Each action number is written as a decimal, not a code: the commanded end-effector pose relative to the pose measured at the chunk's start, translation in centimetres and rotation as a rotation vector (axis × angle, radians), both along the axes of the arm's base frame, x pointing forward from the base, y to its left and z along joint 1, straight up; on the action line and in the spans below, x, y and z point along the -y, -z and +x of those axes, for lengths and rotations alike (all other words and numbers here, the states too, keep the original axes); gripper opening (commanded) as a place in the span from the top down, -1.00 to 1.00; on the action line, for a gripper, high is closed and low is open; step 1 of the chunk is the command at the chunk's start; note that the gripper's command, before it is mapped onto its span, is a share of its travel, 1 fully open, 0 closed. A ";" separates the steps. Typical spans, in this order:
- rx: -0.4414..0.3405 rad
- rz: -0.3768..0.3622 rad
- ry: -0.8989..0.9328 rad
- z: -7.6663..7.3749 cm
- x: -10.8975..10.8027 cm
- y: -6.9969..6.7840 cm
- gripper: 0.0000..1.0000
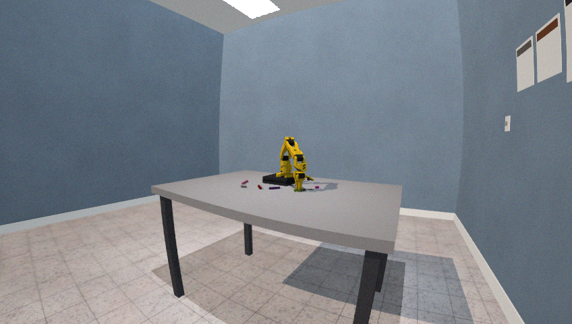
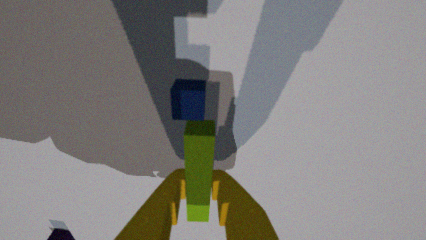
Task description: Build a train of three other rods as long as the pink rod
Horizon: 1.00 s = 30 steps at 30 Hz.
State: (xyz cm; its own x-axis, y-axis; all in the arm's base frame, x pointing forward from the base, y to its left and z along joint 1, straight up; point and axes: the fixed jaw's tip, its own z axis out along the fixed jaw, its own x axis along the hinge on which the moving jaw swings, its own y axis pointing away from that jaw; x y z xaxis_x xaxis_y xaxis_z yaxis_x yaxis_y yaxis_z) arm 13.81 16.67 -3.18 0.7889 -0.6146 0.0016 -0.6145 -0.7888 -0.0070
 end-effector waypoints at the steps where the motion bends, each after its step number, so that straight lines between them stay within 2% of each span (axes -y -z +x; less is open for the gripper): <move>1: -0.009 -0.009 0.001 -0.4 0.1 0.3 1.00; 30: -0.015 -0.017 -0.001 -0.7 0.4 0.4 1.00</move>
